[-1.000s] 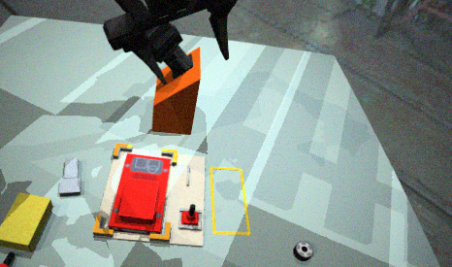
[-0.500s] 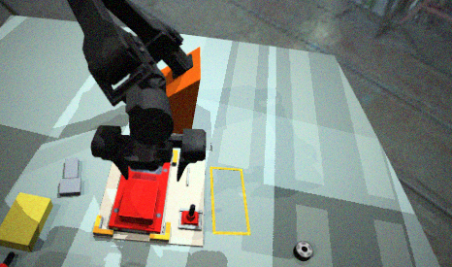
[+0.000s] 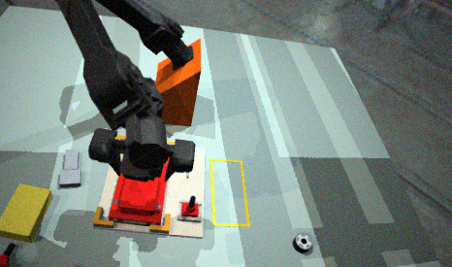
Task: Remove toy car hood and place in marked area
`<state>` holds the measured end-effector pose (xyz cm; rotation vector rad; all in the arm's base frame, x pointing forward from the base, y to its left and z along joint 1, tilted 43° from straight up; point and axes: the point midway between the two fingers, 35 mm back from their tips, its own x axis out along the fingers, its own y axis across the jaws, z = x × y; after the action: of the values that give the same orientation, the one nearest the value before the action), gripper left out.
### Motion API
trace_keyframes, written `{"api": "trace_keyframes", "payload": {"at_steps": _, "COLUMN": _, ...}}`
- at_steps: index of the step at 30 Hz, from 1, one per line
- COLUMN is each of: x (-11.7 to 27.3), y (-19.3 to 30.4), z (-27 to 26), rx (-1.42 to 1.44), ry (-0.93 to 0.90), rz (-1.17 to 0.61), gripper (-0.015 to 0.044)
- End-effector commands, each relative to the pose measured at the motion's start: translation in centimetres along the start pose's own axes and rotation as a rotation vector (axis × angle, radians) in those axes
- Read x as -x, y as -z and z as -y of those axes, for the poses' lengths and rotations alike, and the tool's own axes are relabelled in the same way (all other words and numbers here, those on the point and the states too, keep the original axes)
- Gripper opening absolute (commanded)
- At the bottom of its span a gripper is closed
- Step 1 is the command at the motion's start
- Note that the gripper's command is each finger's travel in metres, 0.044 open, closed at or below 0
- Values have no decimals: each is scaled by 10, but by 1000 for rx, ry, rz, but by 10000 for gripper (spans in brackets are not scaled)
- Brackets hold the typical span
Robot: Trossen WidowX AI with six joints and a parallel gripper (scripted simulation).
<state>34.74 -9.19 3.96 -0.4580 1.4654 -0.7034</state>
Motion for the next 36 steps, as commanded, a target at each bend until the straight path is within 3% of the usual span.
{"api": "trace_keyframes", "payload": {"at_steps": 1, "x": -5, "y": 1, "z": 0, "rx": 6, "ry": 4, "rz": -3, "gripper": 440}}
{"api": "trace_keyframes", "payload": {"at_steps": 36, "x": -38, "y": 4, "z": 4, "rx": 6, "ry": 5, "rz": -3, "gripper": 440}}
